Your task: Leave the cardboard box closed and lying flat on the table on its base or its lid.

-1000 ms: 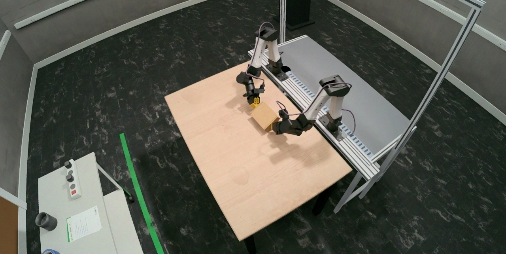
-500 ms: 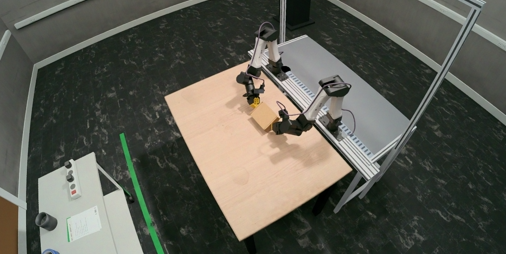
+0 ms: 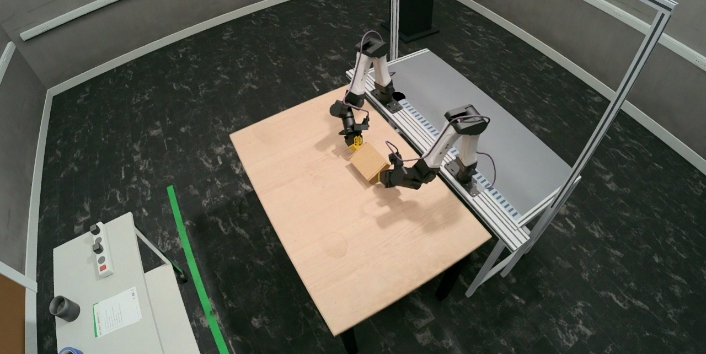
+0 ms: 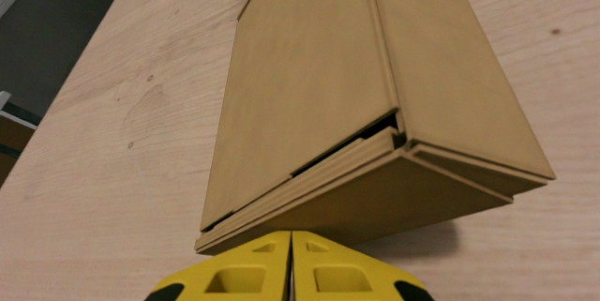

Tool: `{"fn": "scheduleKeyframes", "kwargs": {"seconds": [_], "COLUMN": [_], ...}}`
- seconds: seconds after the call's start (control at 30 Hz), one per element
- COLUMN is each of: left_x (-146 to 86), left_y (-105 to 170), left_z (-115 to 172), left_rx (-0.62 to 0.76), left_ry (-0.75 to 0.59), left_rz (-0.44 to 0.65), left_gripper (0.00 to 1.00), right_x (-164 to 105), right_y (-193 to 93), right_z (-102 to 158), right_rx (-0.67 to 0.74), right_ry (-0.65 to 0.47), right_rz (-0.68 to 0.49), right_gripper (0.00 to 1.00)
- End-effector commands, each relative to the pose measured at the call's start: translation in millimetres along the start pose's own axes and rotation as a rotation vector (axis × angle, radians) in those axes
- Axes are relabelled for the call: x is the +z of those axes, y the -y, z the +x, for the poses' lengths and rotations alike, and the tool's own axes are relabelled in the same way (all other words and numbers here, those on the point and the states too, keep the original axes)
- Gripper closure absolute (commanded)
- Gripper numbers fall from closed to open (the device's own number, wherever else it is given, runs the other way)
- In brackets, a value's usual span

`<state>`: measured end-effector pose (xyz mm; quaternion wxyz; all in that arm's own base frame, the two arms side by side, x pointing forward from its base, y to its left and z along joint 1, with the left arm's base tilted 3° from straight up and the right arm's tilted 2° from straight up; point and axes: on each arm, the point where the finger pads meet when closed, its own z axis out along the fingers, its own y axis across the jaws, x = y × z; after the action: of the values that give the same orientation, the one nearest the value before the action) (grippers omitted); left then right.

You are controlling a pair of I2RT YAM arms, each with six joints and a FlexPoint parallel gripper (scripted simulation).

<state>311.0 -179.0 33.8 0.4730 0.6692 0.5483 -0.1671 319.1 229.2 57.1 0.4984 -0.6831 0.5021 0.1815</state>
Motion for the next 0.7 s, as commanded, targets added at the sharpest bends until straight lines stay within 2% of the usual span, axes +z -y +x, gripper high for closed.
{"fn": "scheduleKeyframes", "kwargs": {"seconds": [0.0, 0.67], "left_x": [7.2, 8.9], "left_y": [4.8, 5.5], "left_z": [-10.1, -7.7], "left_rx": [0.033, 0.031], "left_ry": [0.044, 0.044], "left_rz": [0.016, 0.018], "left_gripper": [1.0, 1.0], "right_x": [6.4, 7.7], "right_y": [-6.7, -6.7], "right_z": [-9.1, -7.5], "right_rx": [-0.025, -0.025], "right_ry": [0.045, 0.045], "right_rz": [-0.018, -0.017], "right_gripper": [1.0, 1.0]}}
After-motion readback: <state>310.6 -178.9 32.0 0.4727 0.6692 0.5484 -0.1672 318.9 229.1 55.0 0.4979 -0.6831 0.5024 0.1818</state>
